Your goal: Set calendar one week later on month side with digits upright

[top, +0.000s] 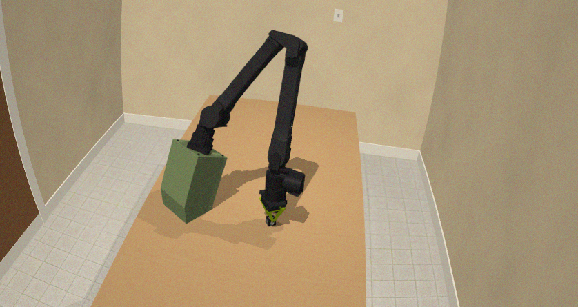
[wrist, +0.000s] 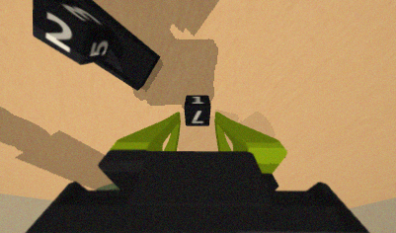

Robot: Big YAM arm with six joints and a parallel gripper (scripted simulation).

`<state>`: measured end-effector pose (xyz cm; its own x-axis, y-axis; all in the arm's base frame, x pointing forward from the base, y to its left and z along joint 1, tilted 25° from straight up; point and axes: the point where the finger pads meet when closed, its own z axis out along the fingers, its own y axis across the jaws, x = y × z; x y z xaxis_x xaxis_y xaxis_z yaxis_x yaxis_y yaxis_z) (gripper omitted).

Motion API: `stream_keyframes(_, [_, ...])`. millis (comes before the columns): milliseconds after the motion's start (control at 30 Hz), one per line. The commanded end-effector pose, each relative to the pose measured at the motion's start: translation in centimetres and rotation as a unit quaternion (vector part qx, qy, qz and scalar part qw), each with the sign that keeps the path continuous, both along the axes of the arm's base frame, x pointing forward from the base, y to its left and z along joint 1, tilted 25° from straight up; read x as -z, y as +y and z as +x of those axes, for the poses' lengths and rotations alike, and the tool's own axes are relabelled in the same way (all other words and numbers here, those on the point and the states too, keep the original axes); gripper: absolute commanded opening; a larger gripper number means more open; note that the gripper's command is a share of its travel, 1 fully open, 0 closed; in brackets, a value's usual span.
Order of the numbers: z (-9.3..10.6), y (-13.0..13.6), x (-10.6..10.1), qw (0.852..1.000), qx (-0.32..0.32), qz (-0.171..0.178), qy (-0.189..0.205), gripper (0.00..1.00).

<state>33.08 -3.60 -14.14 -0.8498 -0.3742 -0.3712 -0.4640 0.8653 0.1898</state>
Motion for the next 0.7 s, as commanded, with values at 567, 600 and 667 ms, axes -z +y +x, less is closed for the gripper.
stream_keyframes(567, [0.7, 1.0, 1.9, 1.000, -0.003, 0.001, 0.002, 0.44])
stream_keyframes(600, [0.7, 1.0, 1.9, 1.000, -0.003, 0.001, 0.002, 0.44])
stream_keyframes(667, [0.7, 1.0, 1.9, 1.000, -0.003, 0.001, 0.002, 0.44])
